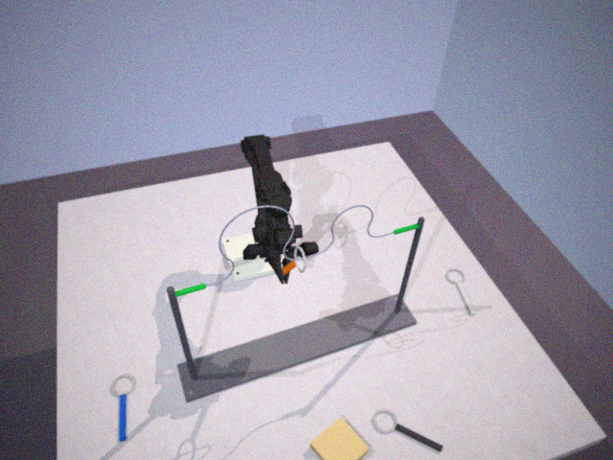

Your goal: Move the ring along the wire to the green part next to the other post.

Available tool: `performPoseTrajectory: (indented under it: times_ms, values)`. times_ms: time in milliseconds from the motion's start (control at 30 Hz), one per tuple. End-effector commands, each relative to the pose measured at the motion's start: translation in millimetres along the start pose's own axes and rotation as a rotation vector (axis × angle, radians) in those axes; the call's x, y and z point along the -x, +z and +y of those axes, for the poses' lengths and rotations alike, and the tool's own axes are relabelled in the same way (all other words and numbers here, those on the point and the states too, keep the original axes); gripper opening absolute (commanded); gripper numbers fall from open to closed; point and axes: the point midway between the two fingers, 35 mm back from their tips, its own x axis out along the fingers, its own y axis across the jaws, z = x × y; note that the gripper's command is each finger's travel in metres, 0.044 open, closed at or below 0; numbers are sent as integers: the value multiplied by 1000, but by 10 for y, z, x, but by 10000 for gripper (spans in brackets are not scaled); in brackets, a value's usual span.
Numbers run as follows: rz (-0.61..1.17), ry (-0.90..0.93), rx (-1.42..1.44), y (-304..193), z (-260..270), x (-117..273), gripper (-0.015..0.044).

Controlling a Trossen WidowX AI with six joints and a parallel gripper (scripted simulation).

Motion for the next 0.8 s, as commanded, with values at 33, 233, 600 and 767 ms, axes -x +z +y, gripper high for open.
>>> performPoseTrajectory:
  times_ms: [33,233,600,767]
  values:
    - [6,29,-57,12,115,23,-150]
    - [10,51,-97,23,224,43,-150]
    - [14,72,-133,43,376,74,-150]
    - [15,80,-147,52,441,87,-150]
